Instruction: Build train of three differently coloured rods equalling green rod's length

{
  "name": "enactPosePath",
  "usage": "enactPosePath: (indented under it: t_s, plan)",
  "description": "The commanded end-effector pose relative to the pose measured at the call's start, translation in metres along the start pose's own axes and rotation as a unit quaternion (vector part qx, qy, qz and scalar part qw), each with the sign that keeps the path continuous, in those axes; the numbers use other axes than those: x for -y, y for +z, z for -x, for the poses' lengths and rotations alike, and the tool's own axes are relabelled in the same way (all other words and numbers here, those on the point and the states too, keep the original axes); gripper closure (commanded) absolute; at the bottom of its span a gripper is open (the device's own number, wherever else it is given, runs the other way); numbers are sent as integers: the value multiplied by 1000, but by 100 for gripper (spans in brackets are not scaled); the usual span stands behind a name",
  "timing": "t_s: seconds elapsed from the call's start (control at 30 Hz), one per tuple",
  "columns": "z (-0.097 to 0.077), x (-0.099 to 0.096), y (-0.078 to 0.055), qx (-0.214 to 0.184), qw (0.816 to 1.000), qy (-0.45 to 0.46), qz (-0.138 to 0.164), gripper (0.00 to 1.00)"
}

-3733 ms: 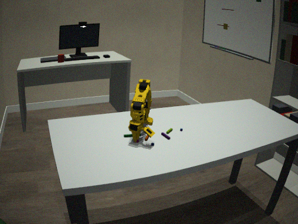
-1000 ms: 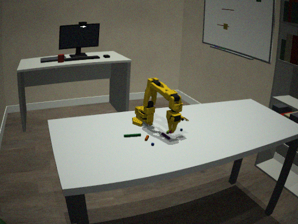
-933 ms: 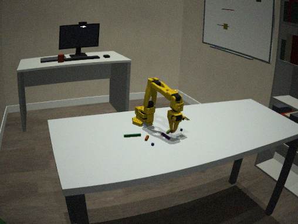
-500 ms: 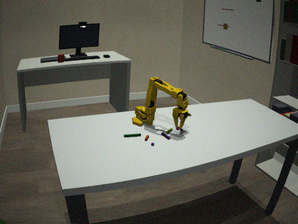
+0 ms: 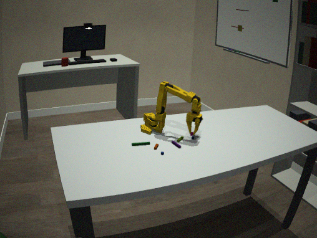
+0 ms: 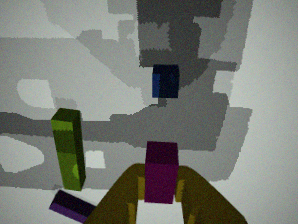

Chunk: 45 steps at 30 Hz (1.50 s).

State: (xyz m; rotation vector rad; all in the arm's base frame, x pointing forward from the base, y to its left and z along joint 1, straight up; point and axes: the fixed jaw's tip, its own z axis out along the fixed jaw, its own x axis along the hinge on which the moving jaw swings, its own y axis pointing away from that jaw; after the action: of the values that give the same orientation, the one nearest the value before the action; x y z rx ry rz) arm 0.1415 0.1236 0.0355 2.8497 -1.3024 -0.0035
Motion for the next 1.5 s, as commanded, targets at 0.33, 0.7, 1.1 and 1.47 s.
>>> enactPosePath:
  t_s: [0.33, 0.7, 1.1, 1.47]
  plan:
    - [3, 14, -18, 1, 998, -12, -62, 100]
    - [6, 14, -19, 1, 998, -25, -64, 100]
    - [6, 14, -19, 1, 998, -25, -64, 100]
    - [6, 15, -15, 1, 998, -25, -64, 100]
